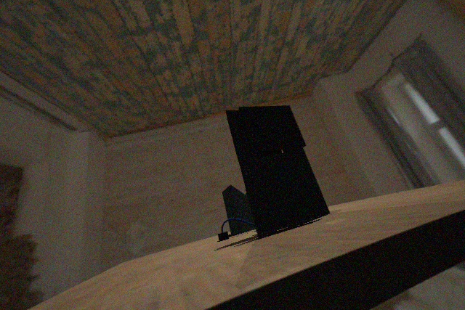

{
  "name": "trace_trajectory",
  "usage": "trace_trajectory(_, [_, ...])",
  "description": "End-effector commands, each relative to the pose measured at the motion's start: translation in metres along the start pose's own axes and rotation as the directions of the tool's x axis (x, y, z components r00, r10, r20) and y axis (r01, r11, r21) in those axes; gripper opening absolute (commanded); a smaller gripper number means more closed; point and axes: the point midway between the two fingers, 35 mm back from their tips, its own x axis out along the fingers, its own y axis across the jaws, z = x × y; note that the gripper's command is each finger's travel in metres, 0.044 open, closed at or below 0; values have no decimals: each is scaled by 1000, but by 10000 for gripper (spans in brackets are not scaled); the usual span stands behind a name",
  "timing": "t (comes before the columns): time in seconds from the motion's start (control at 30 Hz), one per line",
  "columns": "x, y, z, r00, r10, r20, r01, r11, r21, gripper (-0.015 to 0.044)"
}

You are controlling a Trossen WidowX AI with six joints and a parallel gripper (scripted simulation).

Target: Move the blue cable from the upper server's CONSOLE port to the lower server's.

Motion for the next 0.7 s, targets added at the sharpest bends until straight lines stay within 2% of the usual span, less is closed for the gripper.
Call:
trace_trajectory(0.0, [0, 0, 0, 1000, 0, 0, 0, 1000, 0, 368])
trace_trajectory(0.1, [-2, 0, -1, 1000, 0, 0, 0, 1000, 0, 440])
trace_trajectory(0.67, [-10, -10, -2, 1000, 0, 0, 0, 1000, 0, 440])
